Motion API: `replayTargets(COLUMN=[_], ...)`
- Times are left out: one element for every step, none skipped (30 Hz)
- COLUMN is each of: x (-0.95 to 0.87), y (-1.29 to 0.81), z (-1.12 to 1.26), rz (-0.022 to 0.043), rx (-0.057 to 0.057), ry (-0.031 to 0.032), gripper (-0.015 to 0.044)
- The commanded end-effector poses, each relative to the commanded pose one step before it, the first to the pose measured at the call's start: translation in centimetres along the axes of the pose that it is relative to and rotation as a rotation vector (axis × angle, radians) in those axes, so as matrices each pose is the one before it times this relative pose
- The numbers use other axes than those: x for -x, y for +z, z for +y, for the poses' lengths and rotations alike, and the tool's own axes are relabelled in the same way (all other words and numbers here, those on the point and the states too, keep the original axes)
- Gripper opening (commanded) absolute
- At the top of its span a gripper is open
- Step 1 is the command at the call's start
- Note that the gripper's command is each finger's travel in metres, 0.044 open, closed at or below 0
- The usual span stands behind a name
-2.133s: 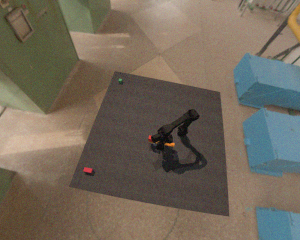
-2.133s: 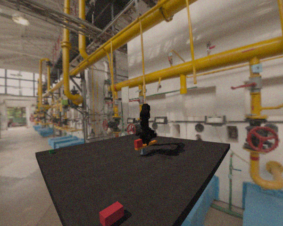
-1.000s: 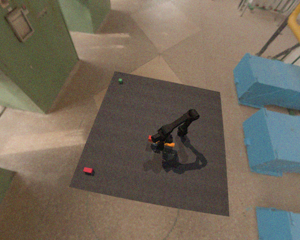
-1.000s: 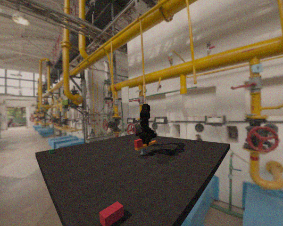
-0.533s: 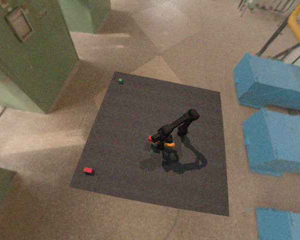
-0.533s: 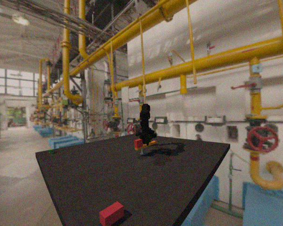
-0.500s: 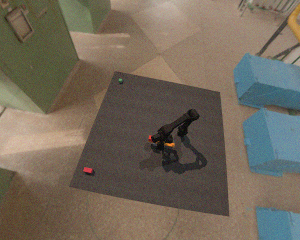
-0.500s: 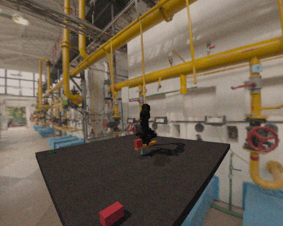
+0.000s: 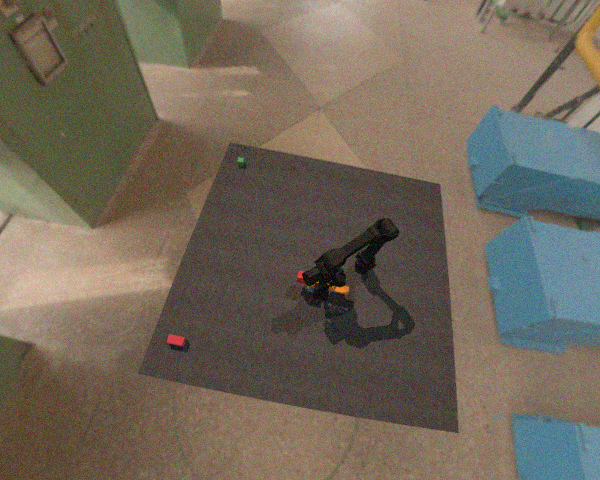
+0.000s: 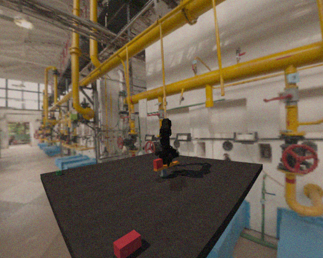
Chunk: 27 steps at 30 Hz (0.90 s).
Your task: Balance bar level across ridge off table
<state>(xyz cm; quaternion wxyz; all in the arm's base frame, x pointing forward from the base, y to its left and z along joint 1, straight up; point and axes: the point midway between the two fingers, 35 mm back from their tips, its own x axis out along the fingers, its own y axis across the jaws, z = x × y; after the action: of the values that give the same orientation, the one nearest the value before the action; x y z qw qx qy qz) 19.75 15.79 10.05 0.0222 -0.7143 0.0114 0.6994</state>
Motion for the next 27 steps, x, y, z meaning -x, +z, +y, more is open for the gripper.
replayTargets(x=[-0.205, -0.008, -0.008, -0.017, 0.000, -0.008, -0.008, -0.017, 0.000, -0.008, -0.008, -0.017, 0.000, -0.008, -0.008, -0.017, 0.019, 0.041, 0.068, 0.057, 0.030, 0.011, 0.000, -0.010, 0.000, 0.000, 0.000], y=[0.019, 0.002, 0.002, 0.004, 0.000, 0.002, 0.002, 0.004, 0.000, 0.002, 0.002, 0.004, 0.000, 0.002, 0.002, 0.004, 0.000, 0.000, 0.001, 0.001, 0.001, 0.000, 0.000, 0.000, 0.000, 0.000, 0.000], z=[-0.027, 0.001, 0.001, 0.001, 0.000, 0.001, 0.001, 0.001, 0.000, 0.001, 0.001, 0.002, 0.000, 0.001, 0.001, 0.001, 0.000, 0.000, 0.000, 0.000, -0.001, -0.001, 0.000, -0.001, 0.000, 0.000, 0.000], rz=[0.00011, 0.00000, 0.00000, 0.00000, 0.00000, 0.00000, 0.00000, 0.00000, 0.00000, 0.00000, 0.00000, 0.00000, 0.00000, 0.00000, 0.00000, 0.00000, 0.00000, 0.00000, 0.00000, 0.00000, 0.00000, 0.00000, 0.00000, 0.00000, 0.00000, 0.00000, 0.00000], rx=[0.0044, 0.0000, 0.0000, 0.0000, 0.0000, 0.0000, 0.0000, 0.0000, 0.0000, 0.0000, 0.0000, 0.0000, 0.0000, 0.0000, 0.0000, 0.0000, 0.0000, 0.0000, 0.0000, 0.0000, 0.0000, 0.0000, 0.0000, 0.0000, 0.0000, 0.0000, 0.0000], ry=[-0.00267, 0.00000, 0.00000, 0.00000, 0.00000, 0.00000, 0.00000, 0.00000, 0.00000, 0.00000, 0.00000, 0.00000, 0.00000, 0.00000, 0.00000, 0.00000, 0.00000, 0.00000, 0.00000, 0.00000, 0.00000, 0.00000, 0.00000, 0.00000, 0.00000, 0.00000, 0.00000], gripper=[0.0000, 0.0000, 0.0000, 0.0000, 0.0000, 0.0000, 0.0000, 0.0000, 0.0000, 0.0000, 0.0000, 0.0000, 0.0000, 0.0000, 0.0000, 0.0000, 0.0000, 0.0000, 0.0000, 0.0000, 0.0000, 0.0000, 0.0000, 0.0000, 0.0000, 0.0000, 0.0000])
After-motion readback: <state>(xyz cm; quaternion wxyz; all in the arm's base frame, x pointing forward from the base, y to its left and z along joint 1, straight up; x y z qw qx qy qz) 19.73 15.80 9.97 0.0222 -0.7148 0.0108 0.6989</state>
